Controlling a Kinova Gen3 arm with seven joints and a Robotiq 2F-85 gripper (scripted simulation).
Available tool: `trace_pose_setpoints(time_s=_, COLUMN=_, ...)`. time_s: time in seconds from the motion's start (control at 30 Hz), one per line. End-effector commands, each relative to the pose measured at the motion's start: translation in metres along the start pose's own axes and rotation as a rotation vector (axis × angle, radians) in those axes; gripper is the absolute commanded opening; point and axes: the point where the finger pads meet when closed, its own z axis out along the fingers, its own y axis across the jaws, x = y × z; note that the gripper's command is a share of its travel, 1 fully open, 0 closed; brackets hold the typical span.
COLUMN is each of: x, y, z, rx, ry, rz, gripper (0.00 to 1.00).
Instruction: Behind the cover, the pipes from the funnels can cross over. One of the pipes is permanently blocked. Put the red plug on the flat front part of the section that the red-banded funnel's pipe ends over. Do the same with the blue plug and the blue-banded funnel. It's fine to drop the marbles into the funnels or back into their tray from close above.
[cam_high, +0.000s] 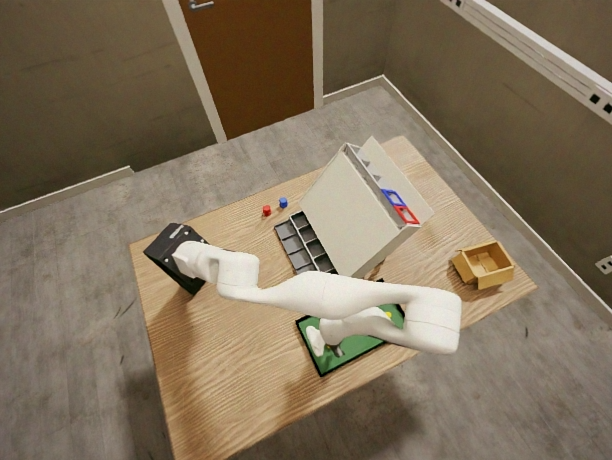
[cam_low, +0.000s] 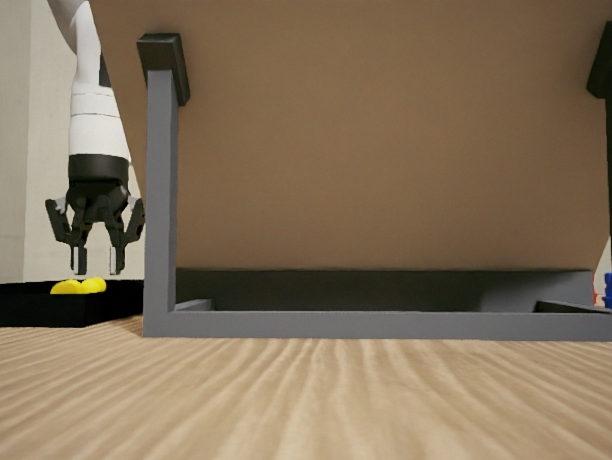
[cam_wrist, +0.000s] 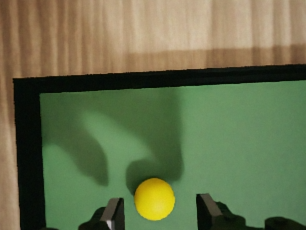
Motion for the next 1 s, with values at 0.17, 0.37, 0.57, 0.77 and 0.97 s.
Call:
trace_pose_setpoints(time_s=0.17, x=0.0034, y=-0.0012, z=0.0016, rx=0.003, ry=-0.027, rz=-0.001, gripper=0.50)
trace_pose_setpoints(time_s=0.37, x=0.0038, y=-0.0003, z=0.0015, rx=0.002, ry=-0.029, rz=-0.003, gripper=0.50)
trace_pose_setpoints(time_s=0.57, x=0.0038, y=-0.0003, z=0.0015, rx=0.002, ry=-0.029, rz=-0.003, gripper=0.50)
trace_pose_setpoints(time_s=0.77, x=0.0038, y=-0.0003, z=0.0015, rx=0.002, ry=-0.029, rz=-0.003, gripper=0.50)
trace_pose_setpoints(time_s=0.97, x=0.0036, y=-0.0003, z=0.0095, rx=0.002, ry=-0.030, rz=-0.003, gripper=0.50)
